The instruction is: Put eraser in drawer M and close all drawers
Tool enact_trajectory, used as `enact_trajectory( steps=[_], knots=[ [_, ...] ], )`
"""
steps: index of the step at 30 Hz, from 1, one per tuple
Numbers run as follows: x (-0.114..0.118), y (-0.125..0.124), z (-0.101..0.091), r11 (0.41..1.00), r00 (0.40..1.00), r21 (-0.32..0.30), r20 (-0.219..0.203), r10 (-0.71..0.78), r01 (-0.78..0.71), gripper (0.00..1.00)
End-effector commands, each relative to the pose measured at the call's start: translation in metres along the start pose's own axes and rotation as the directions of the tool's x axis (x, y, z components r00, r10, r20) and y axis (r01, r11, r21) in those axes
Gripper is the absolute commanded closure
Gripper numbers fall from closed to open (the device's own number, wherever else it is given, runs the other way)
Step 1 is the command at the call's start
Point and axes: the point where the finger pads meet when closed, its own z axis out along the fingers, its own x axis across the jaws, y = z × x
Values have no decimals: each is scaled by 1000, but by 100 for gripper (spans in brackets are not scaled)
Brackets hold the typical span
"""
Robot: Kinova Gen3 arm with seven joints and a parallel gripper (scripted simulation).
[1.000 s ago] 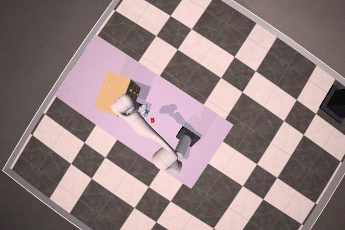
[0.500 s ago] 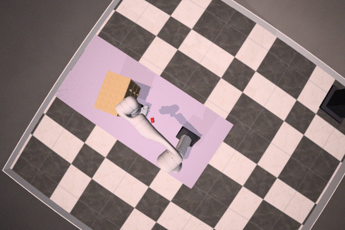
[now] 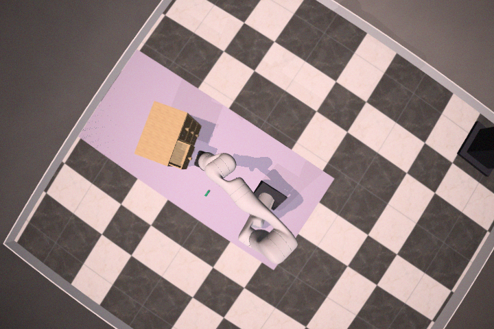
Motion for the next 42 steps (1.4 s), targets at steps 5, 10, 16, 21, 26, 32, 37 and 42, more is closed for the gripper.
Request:
enact_trajectory(
  steps=[5,10,16,21,26,32,37,42],
  knots=[
    [-8,-12,-10,967,1000,-256,10,19,-15,55],
    [-8,-13,-9,910,1000,-415,10,17,-11,55],
    [-8,-15,-8,835,1000,-551,10,16,-8,55],
    [-8,-15,-7,803,1000,-596,7,14,-7,55],
    [-8,-15,-7,766,1000,-643,8,14,-5,55],
    [-8,-16,-7,749,1000,-663,10,15,-4,55],
    [-8,-16,-7,748,1000,-664,10,15,-4,55],
    [-8,-15,-7,748,1000,-664,10,15,-4,55]
  ],
)
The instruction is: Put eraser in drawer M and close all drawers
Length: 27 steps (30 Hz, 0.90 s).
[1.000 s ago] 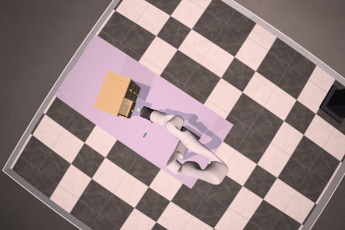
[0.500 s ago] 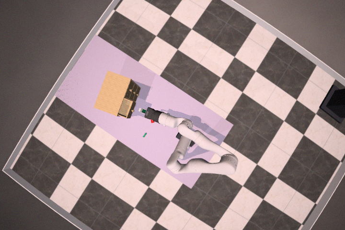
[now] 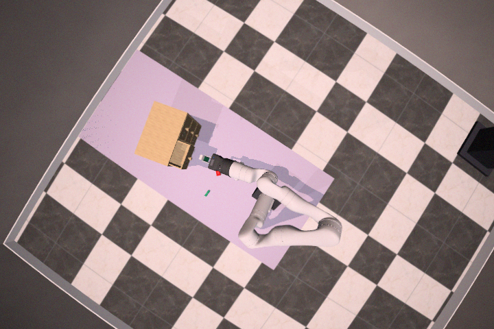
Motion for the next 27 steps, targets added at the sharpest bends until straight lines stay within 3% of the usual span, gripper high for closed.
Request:
enact_trajectory(
  steps=[1,12,27],
  knots=[
    [0,2,0,1000,1000,-7,4,-10,10,55],
    [-1,5,9,1000,1000,-7,4,-10,10,55],
    [-1,18,44,1000,1000,-6,4,-11,11,55]
  ],
)
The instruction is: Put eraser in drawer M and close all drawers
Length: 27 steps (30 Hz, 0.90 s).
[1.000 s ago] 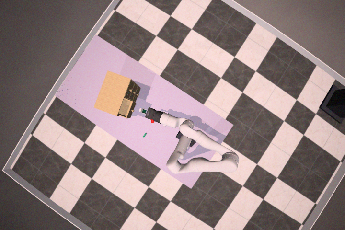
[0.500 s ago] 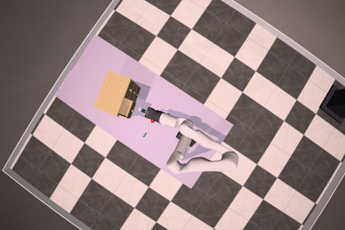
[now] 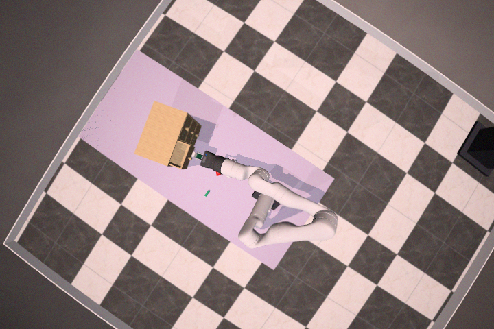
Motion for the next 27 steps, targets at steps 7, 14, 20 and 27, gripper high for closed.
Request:
enact_trajectory(
  steps=[7,14,20,27],
  knots=[
    [0,12,34,1000,1000,1,-3,9,-9,55],
    [0,22,60,1000,1000,1,-3,9,-9,55],
    [0,26,73,1000,1000,1,-3,9,-9,55],
    [-1,32,89,1000,1000,1,-3,8,-8,55]
  ],
)
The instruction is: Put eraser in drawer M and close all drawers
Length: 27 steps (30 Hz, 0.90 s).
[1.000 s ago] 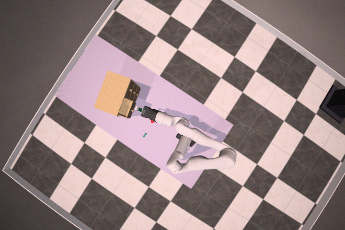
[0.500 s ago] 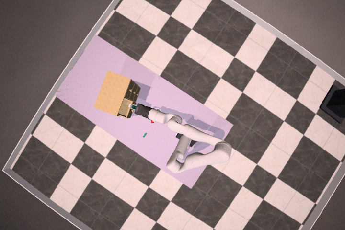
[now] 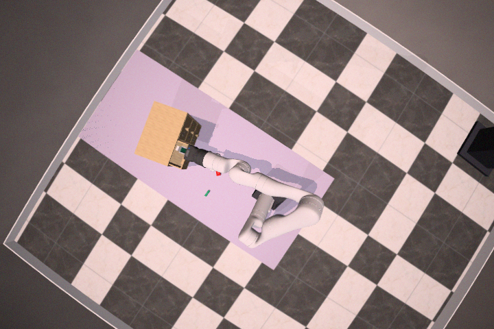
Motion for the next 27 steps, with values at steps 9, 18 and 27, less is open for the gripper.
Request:
enact_trajectory(
  steps=[9,18,27],
  knots=[
    [1,7,17,1000,1000,1,0,6,-6,55],
    [1,7,17,1000,1000,1,0,6,-6,55],
    [1,7,17,1000,1000,1,0,6,-6,55]
  ],
)
